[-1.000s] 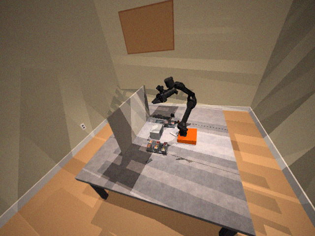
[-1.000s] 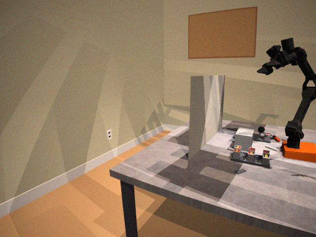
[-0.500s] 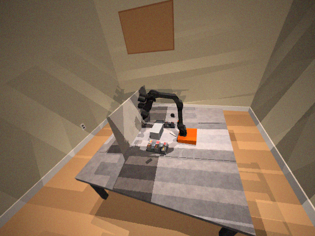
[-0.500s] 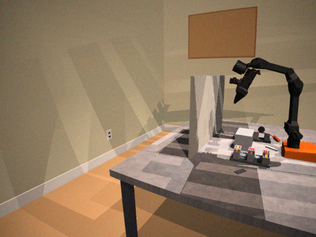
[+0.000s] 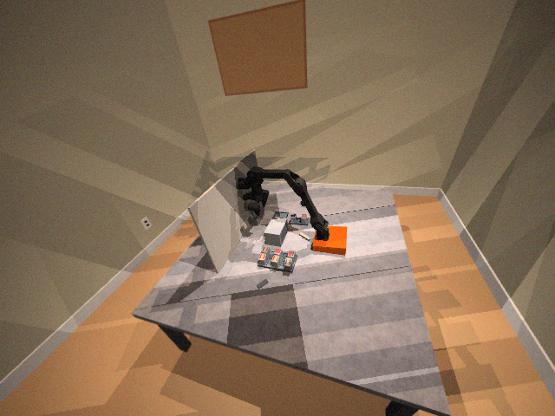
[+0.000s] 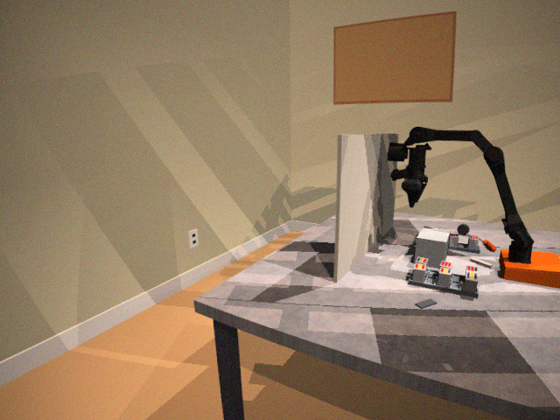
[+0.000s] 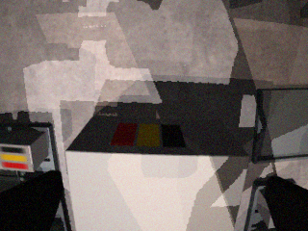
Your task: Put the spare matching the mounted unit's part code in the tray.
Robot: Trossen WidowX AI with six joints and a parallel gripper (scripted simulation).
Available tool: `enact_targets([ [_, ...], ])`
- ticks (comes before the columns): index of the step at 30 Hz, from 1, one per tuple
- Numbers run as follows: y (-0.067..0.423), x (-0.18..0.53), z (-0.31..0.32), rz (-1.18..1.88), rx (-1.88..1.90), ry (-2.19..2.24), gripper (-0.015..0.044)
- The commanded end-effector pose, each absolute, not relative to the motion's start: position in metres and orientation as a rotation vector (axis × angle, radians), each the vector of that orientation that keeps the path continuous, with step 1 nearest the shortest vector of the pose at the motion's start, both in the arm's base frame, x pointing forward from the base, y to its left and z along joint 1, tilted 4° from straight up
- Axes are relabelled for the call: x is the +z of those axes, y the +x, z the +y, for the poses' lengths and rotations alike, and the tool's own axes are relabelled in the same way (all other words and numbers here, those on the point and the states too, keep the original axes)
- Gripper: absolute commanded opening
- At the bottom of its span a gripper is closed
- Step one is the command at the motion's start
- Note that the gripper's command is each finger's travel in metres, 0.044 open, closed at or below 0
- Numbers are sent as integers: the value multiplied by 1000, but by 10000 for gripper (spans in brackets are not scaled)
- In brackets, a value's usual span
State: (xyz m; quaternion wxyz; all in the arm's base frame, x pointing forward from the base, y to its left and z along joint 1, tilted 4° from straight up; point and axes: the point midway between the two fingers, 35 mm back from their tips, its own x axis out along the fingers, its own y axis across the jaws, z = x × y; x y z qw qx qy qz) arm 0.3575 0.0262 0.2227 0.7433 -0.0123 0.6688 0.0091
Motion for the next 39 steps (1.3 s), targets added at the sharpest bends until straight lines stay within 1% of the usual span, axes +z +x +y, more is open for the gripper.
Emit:
enact_targets([
  [1,358,224,26,1464,25,-25,440],
  [10,358,224,29,1464,37,-37,440],
  [13,350,215,67,1454,196,-208,440],
  [19,308,191,158,1365,607,-650,440],
  [26,229,157,235,1161,1087,-1169,440],
  [28,212,150,246,1108,1172,-1261,440],
  [34,210,149,247,1101,1182,-1273,440],
  [39,212,128,241,1102,1182,-1273,309],
])
